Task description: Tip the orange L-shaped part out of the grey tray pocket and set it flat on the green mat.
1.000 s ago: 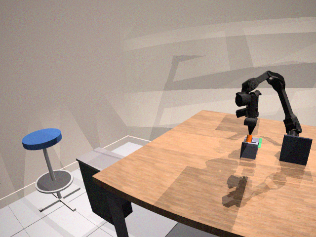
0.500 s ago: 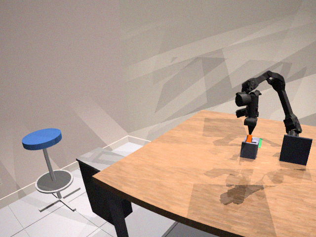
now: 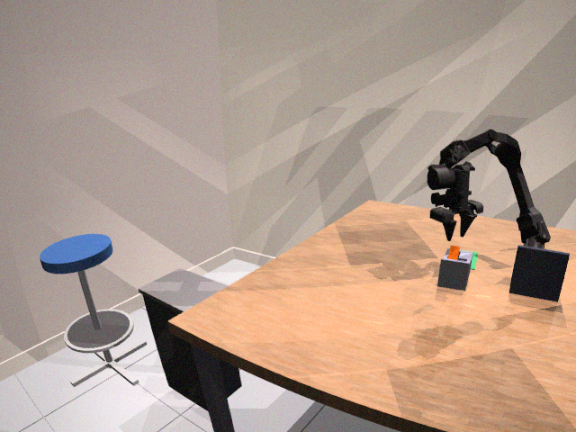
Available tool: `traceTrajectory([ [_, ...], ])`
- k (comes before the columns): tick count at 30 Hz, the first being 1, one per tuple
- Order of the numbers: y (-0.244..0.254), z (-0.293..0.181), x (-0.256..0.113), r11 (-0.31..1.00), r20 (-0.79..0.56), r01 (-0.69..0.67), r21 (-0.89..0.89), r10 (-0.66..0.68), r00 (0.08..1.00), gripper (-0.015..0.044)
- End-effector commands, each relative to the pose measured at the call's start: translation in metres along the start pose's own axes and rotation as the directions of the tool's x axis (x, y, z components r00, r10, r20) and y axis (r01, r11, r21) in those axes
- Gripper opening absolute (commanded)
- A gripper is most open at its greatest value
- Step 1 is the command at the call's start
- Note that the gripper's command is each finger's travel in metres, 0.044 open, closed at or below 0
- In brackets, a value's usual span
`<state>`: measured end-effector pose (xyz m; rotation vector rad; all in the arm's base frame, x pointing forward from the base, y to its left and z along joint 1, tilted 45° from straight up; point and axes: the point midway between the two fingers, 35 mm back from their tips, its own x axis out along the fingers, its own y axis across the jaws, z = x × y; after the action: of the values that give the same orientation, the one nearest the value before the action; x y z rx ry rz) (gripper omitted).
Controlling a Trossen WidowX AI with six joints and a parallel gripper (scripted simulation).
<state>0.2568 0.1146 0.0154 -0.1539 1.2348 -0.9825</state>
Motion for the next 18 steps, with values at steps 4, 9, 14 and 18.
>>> traceTrajectory([
  [4, -0.035, 0.030, -0.002, 0.596, 0.009, -0.005, 0.803, -0.003, 1.000, 0.0280],
  [9, -0.036, 0.031, -0.001, 0.582, 0.009, -0.005, 0.813, -0.003, 1.000, 0.0280],
  [14, -0.036, 0.031, -0.001, 0.582, 0.009, -0.005, 0.813, -0.003, 1.000, 0.0280],
  [18, -0.036, 0.031, -0.001, 0.582, 0.009, -0.005, 0.813, -0.003, 1.000, 0.0280],
])
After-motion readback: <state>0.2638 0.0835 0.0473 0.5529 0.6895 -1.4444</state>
